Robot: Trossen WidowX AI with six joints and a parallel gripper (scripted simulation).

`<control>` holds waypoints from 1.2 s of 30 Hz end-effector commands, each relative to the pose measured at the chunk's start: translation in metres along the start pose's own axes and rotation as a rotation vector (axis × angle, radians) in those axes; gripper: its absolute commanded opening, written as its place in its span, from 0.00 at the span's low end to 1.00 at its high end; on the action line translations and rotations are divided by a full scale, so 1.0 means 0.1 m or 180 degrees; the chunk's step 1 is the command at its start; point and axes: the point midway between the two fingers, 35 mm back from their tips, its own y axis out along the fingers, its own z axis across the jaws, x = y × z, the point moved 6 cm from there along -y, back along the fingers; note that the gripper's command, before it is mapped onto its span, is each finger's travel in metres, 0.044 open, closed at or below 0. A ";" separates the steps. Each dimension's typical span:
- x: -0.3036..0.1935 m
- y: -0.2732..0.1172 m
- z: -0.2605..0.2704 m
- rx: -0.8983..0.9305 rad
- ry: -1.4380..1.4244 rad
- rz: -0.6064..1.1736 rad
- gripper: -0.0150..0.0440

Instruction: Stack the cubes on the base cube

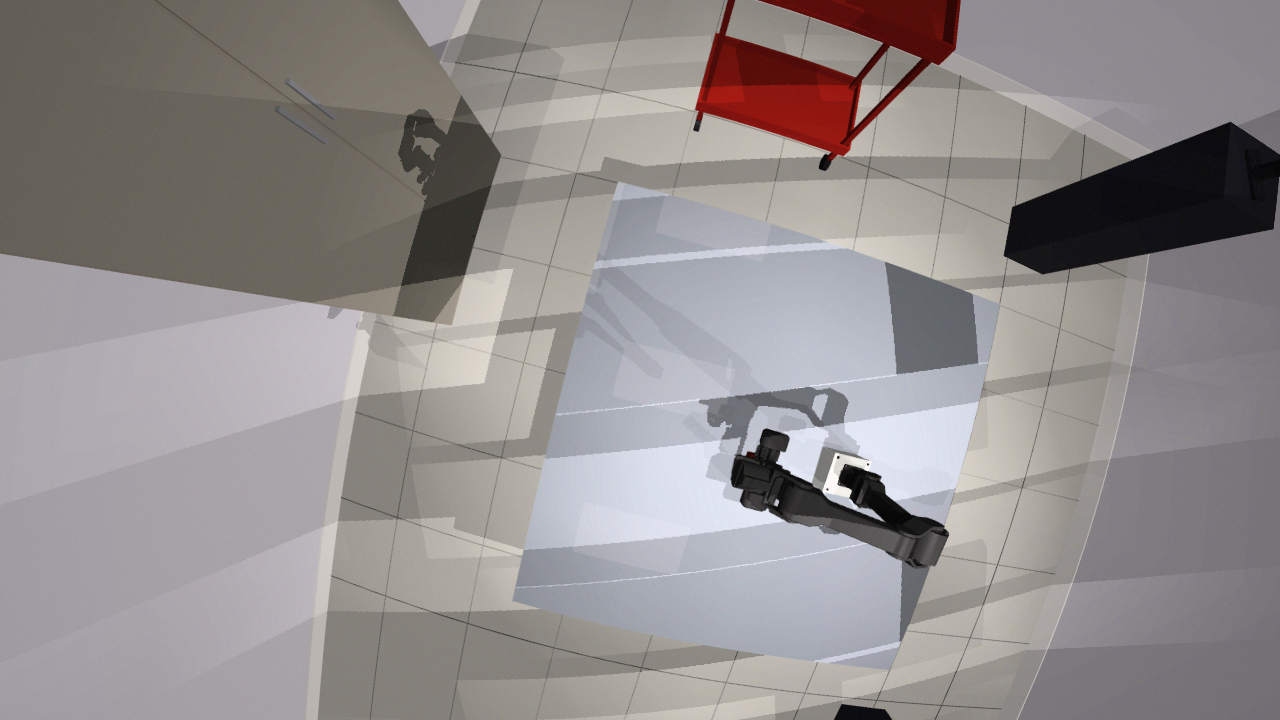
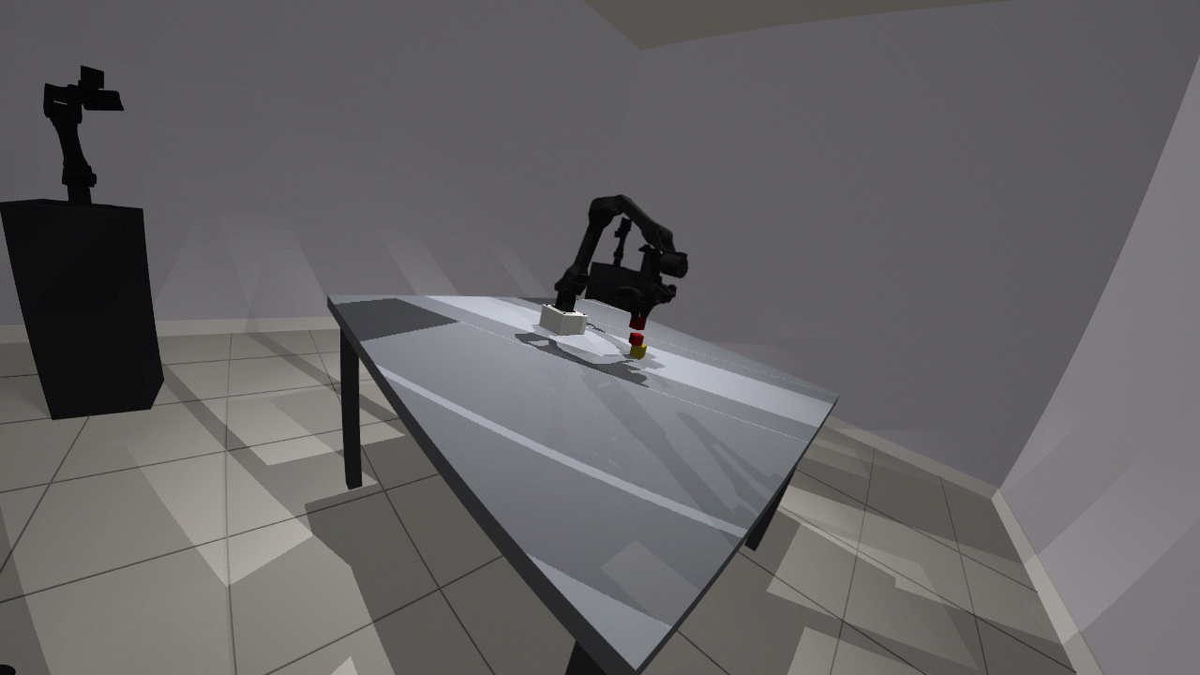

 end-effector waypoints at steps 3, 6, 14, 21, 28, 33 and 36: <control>-0.04 0.02 0.20 0.0025 -0.0625 0.0026 0.43; -0.05 0.03 0.28 0.0021 -0.0918 0.0025 0.43; -0.09 0.04 0.50 0.0011 -0.1699 0.0023 0.43; -0.13 0.04 0.69 0.0003 -0.2382 0.0022 0.43; -0.19 0.05 0.88 -0.0005 -0.3065 0.0020 0.43; -0.22 0.05 0.97 -0.0009 -0.3407 0.0018 0.43; -0.22 0.05 0.97 -0.0009 -0.3407 0.0018 0.43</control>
